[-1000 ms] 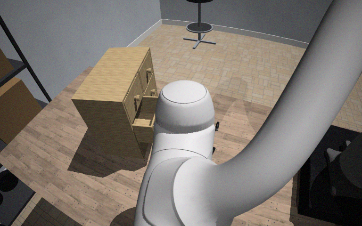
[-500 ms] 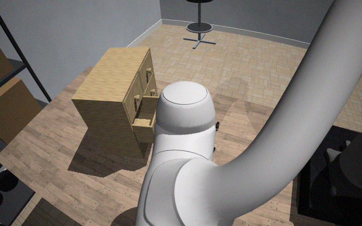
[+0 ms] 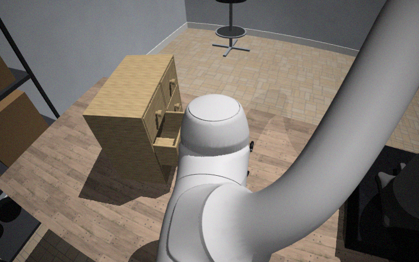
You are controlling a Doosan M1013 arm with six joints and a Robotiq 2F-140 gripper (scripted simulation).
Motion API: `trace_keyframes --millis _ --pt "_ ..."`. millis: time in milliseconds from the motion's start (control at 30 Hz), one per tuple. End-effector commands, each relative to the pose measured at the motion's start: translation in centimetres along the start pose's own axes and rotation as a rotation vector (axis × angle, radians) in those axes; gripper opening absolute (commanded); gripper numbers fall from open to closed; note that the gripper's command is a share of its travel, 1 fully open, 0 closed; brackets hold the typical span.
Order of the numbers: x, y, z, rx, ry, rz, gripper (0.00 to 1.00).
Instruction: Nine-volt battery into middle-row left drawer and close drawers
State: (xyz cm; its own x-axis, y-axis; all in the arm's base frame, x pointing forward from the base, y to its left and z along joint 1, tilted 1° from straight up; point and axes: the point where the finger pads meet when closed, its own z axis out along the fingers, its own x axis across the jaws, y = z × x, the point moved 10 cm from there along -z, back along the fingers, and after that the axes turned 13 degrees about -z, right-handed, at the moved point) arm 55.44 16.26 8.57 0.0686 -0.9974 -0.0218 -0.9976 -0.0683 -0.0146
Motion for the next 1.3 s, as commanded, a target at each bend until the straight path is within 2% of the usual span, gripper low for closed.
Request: trace_keyframes --millis 0,367,1200,1233,1267 --pt "-0.1 0.2 0.4 -0.002 0.001 0.004 0.26" --pt "-0.1 0.2 2.6 -0.002 0.001 0.004 0.26" --pt "-0.1 0.2 2.7 -0.002 0.001 0.004 0.26" --pt "-0.1 0.2 2.7 -0.002 0.001 0.004 0.14" --pt "-0.1 0.2 2.7 -0.002 0.001 0.004 0.14"
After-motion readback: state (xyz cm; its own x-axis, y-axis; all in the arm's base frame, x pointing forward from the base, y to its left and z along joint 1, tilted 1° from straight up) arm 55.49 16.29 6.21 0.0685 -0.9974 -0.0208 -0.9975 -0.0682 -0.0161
